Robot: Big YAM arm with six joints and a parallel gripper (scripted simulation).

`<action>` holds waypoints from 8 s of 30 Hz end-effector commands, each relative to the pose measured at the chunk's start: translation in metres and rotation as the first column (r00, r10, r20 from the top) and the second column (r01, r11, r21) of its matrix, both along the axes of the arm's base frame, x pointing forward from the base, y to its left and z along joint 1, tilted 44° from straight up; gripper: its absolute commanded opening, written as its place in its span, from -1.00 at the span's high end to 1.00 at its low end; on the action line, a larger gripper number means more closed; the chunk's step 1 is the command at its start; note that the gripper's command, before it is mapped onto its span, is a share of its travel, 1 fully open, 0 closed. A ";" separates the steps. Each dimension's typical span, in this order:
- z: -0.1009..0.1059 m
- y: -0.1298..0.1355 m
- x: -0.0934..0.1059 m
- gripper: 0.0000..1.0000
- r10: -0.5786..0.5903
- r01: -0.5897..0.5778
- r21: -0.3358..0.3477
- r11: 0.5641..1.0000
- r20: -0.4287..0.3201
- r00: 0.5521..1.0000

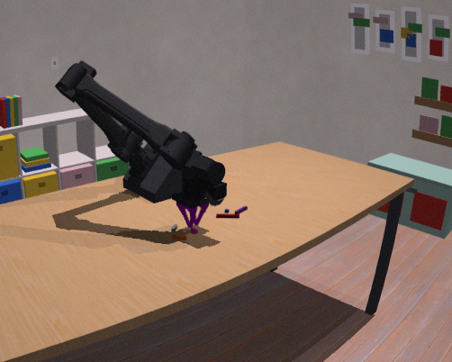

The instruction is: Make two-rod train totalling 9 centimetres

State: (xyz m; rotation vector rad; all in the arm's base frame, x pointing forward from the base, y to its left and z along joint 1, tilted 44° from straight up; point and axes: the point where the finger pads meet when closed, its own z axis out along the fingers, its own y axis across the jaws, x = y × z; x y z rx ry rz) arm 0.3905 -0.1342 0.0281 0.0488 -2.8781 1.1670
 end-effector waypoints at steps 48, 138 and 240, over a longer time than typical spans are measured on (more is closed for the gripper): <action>-0.008 -0.016 0.010 0.53 0.002 -0.002 -0.005 1.000 0.022 1.000; 0.073 0.062 0.022 0.91 0.017 -0.017 0.006 1.000 0.066 0.998; -0.022 0.024 -0.062 0.91 0.151 -0.151 0.007 0.988 -0.109 0.982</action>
